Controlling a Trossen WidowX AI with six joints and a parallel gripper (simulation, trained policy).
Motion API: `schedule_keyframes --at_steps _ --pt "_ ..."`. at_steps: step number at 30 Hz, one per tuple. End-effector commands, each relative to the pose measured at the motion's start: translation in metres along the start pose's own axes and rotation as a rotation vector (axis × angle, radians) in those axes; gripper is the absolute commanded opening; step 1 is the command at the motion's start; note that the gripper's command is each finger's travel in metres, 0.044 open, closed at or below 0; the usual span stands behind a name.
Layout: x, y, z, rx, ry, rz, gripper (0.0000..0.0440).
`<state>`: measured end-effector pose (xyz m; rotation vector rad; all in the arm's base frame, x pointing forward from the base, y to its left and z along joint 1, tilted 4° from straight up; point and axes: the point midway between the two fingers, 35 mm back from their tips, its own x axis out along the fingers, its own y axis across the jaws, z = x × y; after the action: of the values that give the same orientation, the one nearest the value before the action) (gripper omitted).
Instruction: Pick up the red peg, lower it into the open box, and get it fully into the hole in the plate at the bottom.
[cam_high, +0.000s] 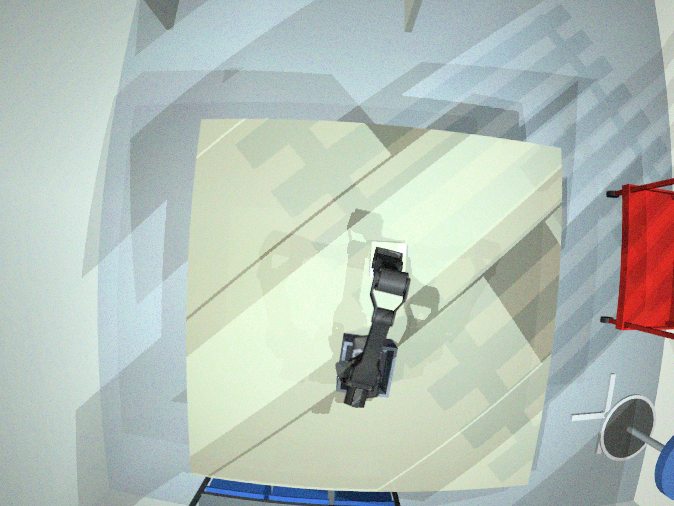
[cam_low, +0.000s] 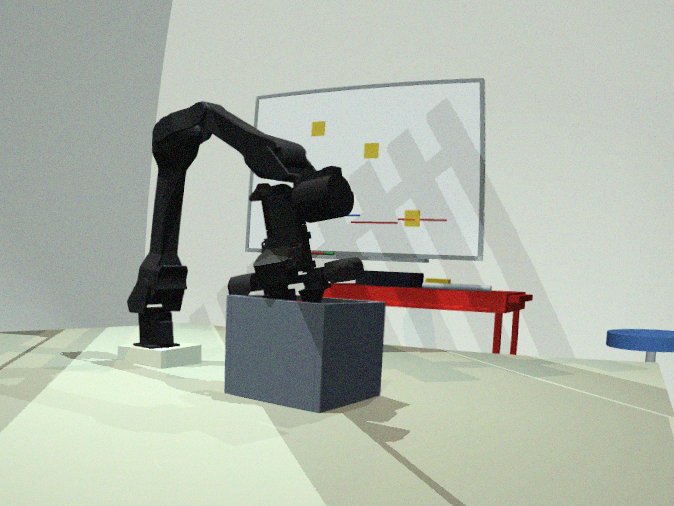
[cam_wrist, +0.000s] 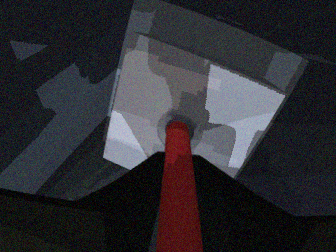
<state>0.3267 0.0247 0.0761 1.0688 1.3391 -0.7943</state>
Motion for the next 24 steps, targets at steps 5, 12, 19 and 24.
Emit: schedule_keyframes --at_steps 5,12,19,24 --pt "0.016 -0.007 0.003 -0.013 0.012 -0.051 0.013" --pt "0.009 0.0 0.008 0.001 0.062 -0.059 0.0128" --pt "-0.005 0.015 0.01 0.012 0.115 -0.024 0.0133" --pt "-0.02 0.025 0.01 0.026 0.162 0.018 0.0151"
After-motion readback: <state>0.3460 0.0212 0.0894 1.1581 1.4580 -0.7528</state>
